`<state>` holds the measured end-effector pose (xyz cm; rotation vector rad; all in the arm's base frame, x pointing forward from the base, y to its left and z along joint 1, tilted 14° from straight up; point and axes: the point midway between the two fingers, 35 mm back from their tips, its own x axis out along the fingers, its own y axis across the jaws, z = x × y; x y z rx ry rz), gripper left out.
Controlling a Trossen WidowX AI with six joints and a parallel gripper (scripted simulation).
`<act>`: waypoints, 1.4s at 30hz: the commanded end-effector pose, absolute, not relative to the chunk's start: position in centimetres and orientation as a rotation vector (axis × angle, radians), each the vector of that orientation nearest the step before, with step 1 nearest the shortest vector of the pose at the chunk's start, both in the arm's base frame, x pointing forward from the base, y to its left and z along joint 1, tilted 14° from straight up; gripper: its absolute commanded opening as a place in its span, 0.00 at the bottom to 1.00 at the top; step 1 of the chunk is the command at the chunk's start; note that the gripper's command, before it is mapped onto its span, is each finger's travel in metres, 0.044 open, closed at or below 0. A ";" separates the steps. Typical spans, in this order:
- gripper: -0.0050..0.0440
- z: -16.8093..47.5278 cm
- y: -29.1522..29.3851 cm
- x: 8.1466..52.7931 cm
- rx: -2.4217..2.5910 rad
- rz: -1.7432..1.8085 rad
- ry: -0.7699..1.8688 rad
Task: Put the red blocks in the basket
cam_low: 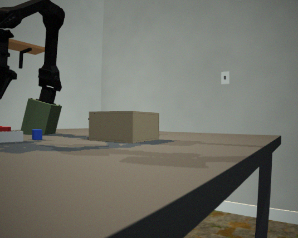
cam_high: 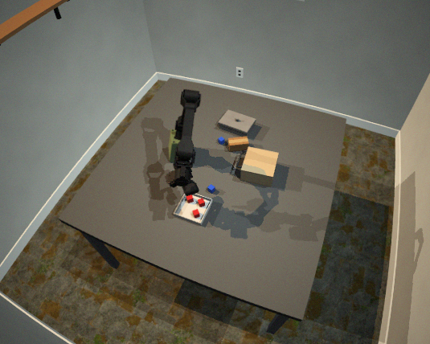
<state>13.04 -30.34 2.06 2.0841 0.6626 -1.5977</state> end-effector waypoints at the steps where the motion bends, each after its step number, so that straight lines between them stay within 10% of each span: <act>1: 0.50 3.1 -30.6 12.9 2.079 -1.593 0.651; 42: 0.40 6.8 -7.6 28.3 1.579 -0.901 0.793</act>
